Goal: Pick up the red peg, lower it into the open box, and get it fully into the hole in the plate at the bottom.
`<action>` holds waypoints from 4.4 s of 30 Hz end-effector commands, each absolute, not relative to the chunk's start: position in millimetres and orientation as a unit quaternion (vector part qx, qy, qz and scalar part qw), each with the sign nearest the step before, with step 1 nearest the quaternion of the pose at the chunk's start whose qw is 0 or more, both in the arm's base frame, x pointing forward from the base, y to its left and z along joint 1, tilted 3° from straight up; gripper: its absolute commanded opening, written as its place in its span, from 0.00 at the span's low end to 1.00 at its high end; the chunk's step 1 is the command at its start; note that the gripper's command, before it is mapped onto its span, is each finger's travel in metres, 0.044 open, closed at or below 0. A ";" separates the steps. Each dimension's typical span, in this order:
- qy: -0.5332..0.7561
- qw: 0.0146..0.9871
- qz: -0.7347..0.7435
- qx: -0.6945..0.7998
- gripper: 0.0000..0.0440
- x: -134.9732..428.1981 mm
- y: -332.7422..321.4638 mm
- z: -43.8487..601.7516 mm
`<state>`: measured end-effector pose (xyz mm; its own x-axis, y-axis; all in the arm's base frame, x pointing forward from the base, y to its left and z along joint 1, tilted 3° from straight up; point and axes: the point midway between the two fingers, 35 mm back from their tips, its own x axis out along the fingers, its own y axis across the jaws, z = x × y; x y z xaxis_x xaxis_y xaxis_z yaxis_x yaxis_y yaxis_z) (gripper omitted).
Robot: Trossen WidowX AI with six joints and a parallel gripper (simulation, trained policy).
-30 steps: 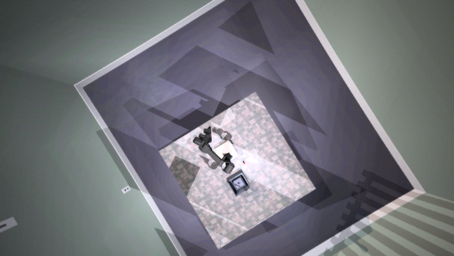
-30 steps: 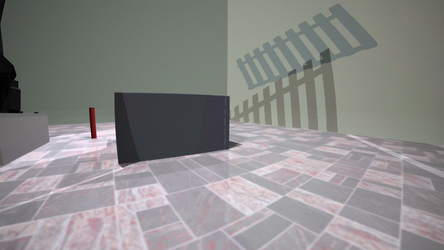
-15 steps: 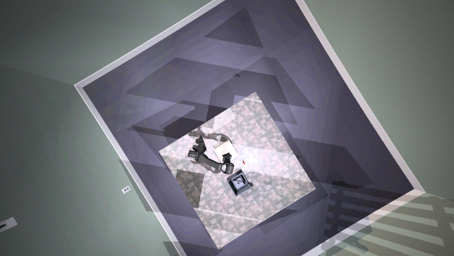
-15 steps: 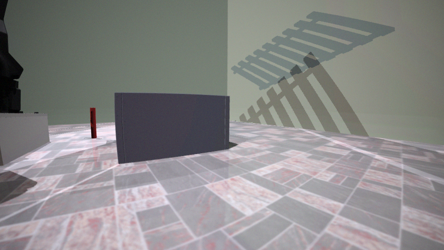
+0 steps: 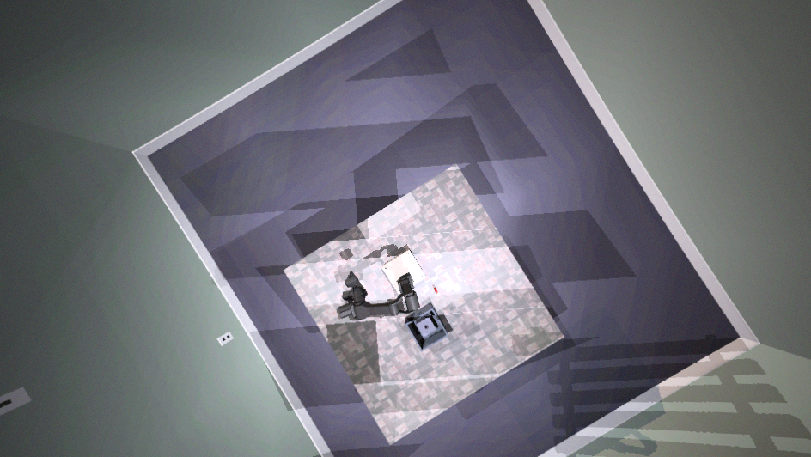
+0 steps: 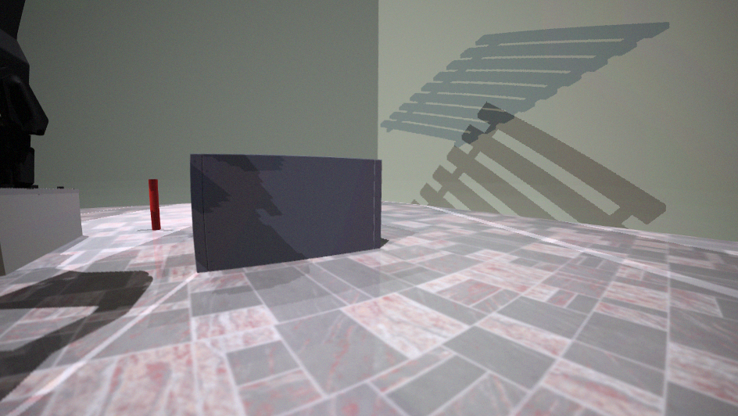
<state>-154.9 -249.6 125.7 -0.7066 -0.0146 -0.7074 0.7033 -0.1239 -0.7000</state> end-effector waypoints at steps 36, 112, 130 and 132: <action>0.542 0.624 -0.530 0.189 1.00 186.7 -170.8 142.8; 0.663 0.664 -0.295 0.180 0.72 160.1 129.5 -15.4; 0.662 0.663 -0.315 0.155 0.00 168.1 124.2 -10.8; 0.656 0.669 -0.313 0.156 0.00 173.4 124.7 -3.6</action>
